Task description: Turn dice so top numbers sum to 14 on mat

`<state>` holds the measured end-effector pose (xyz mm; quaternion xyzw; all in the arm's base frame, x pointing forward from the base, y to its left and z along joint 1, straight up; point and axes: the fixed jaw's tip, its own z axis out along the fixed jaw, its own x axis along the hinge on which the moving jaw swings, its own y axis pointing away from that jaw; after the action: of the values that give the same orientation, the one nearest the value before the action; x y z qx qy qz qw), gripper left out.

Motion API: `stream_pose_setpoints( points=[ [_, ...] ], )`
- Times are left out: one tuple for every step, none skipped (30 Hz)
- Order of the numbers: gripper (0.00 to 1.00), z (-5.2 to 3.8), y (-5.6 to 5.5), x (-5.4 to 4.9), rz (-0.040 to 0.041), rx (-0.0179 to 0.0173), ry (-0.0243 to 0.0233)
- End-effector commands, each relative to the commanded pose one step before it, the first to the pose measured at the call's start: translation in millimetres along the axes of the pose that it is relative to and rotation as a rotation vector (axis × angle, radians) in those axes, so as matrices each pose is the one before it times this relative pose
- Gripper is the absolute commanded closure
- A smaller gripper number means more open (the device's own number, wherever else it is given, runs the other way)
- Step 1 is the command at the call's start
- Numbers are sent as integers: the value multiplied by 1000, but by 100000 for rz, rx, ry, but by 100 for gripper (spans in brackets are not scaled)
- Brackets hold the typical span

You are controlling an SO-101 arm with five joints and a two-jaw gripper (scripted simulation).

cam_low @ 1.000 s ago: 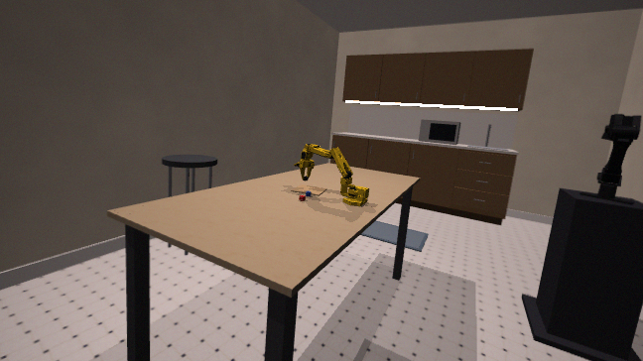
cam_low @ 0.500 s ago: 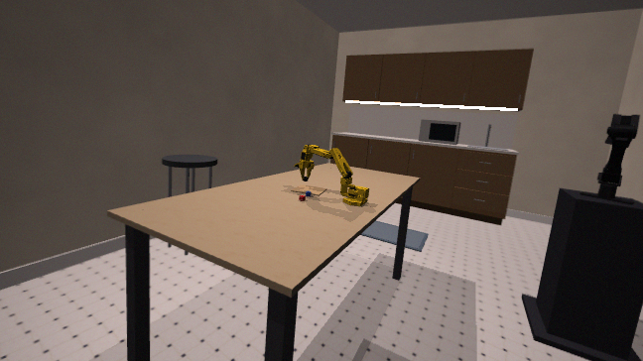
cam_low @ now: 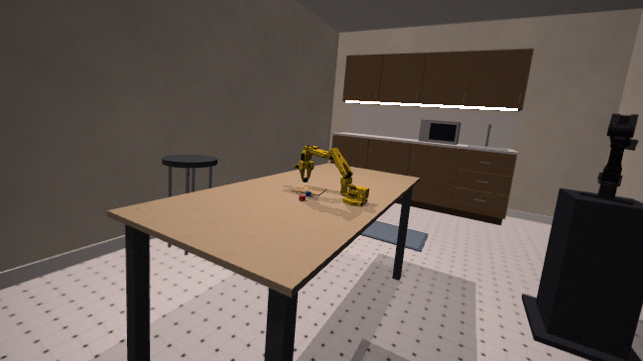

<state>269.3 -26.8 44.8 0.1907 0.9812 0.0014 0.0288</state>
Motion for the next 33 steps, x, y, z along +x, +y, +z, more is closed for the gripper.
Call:
stream_pose_setpoints(
  points=[
    [100,-8312,4641,-5769,-1741,-1418,-4699],
    [100,664,-18,54,3,49,179],
    [100,545,-11,43,3,36,151],
    [100,395,-9,37,3,27,107],
    [100,239,-2,20,3,18,66],
    [100,102,-1,9,0,6,28],
    [100,18,0,1,0,3,3],
    [100,0,0,0,0,0,0],
    [100,0,0,0,0,0,0],
    [100,14,-3,1,1,0,5],
    [100,102,-1,5,0,6,25],
    [100,240,-3,12,0,15,63],
    [100,389,-5,25,3,27,104],
    [100,545,-13,32,0,36,139],
    [100,659,-8,42,3,43,173],
    [100,743,-15,45,3,49,192],
    [100,767,-8,50,3,52,201],
    [100,743,-14,48,3,49,192],
    [100,665,-12,43,3,46,173],
    [100,539,-11,38,3,37,142],
    [100,395,-4,26,3,27,101],
    [100,239,-8,20,0,15,63],
    [100,102,-1,3,0,6,28],
    [100,18,0,1,0,0,3],
    [100,0,0,0,0,0,0],
    [100,0,0,0,0,0,0],
    [100,17,2,4,1,2,5],
    [100,102,-1,5,0,6,25],
    [100,234,-3,12,0,15,57],
    [100,396,-5,13,3,24,98],
    [100,539,-7,26,0,33,132],
    [100,665,-8,31,3,43,164],
    [100,737,-9,39,3,46,183]
  ],
)
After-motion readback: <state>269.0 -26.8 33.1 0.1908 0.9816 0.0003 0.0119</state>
